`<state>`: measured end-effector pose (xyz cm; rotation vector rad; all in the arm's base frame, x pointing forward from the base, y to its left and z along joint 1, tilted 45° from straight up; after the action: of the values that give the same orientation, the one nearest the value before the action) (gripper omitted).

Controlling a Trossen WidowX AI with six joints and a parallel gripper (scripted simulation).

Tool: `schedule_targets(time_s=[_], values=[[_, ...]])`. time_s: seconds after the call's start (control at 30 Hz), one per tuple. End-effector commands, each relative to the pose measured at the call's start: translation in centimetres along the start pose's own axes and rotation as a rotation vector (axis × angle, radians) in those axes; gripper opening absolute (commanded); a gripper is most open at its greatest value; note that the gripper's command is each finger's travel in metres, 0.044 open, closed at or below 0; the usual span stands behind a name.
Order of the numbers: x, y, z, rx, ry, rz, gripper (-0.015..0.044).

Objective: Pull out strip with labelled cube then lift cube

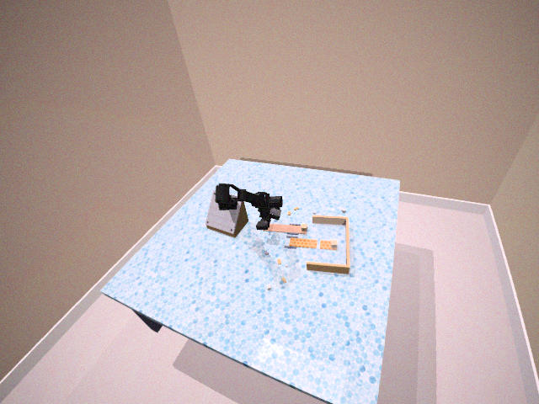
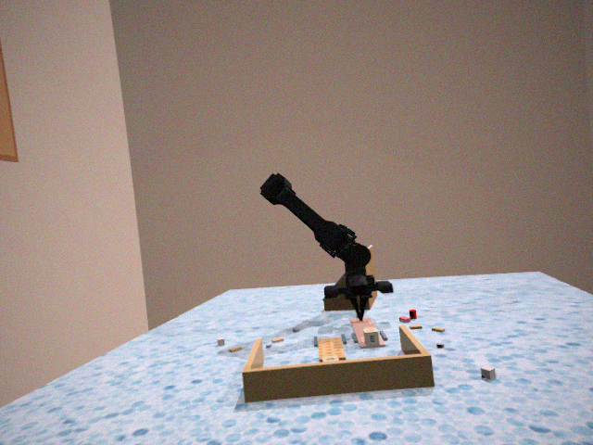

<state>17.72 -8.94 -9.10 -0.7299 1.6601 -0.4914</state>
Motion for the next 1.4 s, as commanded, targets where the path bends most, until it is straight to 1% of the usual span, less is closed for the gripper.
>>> schedule_targets(time_s=[0.0,0.17,0.2,0.37,0.5,1.07,1.37], values=[[0.4,0.0,-1.2,-0.007,0.036,0.008,0.0000],[0.4,0.0,-1.2,-0.007,0.036,0.008,0.0000],[-0.2,0.0,0.0,0.000,0.001,0.001,0.0000],[-4.1,0.0,0.4,-0.006,0.033,0.010,0.0000],[-4.2,0.0,0.4,-0.006,0.034,0.010,0.0000],[-5.0,-1.1,7.6,-0.014,0.032,0.010,0.0440],[-5.5,-1.6,11.4,-0.012,0.030,0.010,0.0440]])
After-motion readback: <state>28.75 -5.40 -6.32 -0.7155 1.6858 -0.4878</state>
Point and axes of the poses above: the point midway between the two fingers, 35 mm back from their tips, its own x axis out along the fingers, its own y axis across the jaws, z = x × y, the point moved 1 cm from there along -x, back along the fingers, and after that the axes turned 6 degrees about -x, right-handed, at the moved point
